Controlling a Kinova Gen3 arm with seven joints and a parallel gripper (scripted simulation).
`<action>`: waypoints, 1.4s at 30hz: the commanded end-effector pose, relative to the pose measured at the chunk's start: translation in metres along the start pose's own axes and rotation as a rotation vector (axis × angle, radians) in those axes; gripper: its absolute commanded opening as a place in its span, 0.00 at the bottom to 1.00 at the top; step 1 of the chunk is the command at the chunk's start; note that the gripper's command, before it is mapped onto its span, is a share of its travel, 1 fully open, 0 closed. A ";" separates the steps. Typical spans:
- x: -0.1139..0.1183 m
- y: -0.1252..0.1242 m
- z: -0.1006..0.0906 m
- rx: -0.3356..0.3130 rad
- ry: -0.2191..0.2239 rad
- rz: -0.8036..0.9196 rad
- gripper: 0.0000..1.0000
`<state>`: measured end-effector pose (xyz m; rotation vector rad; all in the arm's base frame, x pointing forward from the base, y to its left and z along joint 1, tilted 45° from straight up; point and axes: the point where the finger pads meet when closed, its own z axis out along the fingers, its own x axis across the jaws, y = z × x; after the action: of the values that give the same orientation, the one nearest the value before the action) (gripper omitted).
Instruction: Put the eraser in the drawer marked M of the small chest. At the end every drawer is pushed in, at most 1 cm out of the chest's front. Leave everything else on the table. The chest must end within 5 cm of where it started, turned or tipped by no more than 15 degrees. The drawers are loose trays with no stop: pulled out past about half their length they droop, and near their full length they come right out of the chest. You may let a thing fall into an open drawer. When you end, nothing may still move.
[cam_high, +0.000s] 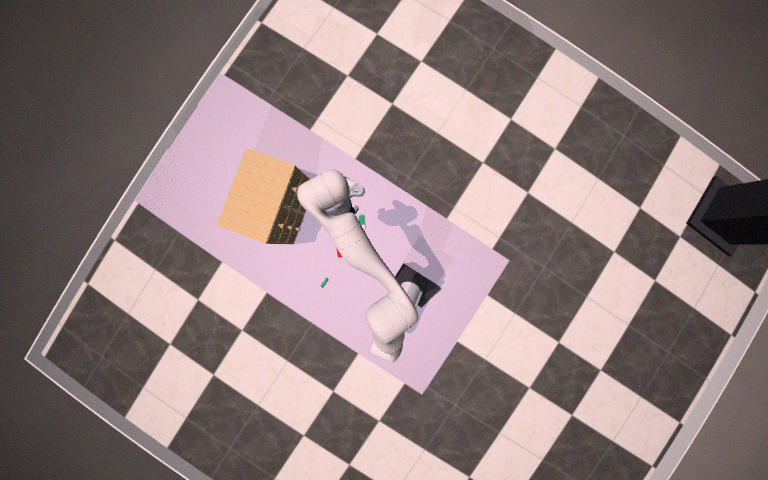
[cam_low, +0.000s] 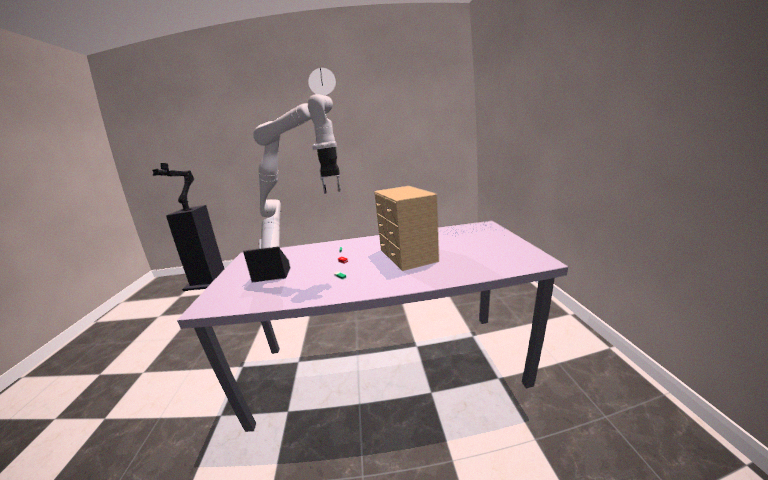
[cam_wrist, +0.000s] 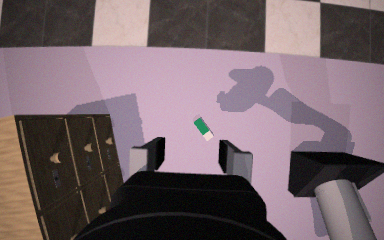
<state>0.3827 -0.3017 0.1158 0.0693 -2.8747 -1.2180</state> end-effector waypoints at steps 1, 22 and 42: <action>-0.001 -0.001 0.000 0.010 0.001 0.000 1.00; -0.003 0.000 0.004 0.009 0.002 -0.032 1.00; -0.014 0.004 0.027 0.013 0.004 -0.281 1.00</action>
<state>0.3949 -0.2814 0.1044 0.4252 -2.9325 -1.2327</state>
